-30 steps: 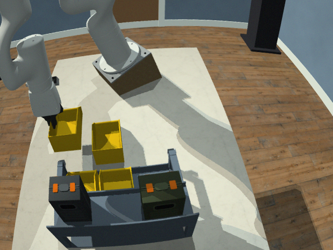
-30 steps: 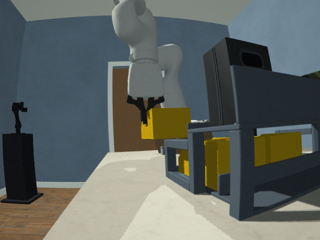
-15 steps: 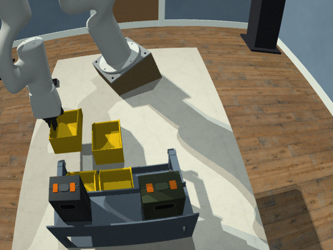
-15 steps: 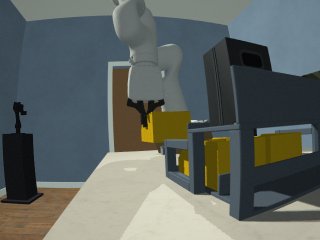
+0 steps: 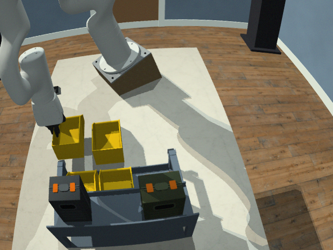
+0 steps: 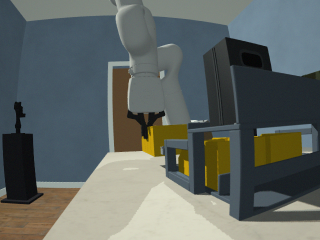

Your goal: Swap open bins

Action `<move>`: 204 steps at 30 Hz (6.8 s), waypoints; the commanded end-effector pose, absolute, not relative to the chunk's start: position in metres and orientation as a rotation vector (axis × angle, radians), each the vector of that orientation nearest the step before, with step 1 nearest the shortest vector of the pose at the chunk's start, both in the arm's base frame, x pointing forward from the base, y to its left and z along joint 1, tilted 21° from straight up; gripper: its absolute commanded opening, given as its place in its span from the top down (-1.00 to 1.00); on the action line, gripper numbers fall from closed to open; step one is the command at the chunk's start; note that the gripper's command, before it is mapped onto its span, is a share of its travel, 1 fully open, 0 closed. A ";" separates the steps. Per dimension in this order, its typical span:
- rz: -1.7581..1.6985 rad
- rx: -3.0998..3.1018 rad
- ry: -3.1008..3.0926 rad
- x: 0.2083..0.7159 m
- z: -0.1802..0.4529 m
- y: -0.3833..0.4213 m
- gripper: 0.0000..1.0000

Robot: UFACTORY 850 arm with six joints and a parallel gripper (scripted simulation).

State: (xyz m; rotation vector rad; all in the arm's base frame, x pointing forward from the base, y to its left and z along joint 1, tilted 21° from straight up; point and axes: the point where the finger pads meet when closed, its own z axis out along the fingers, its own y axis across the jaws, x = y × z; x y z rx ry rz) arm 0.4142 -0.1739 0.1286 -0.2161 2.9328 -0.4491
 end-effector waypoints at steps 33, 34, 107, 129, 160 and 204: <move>-0.461 -0.216 2.913 0.423 0.095 -0.185 1.00; -0.461 -0.216 2.913 0.423 0.095 -0.185 1.00; -0.461 -0.216 2.913 0.423 0.091 -0.186 0.49; -0.461 -0.216 2.913 0.419 0.111 -0.180 0.49; -0.461 -0.216 2.913 0.410 0.153 -0.167 0.49; -0.461 -0.216 2.913 0.404 0.182 -0.158 0.49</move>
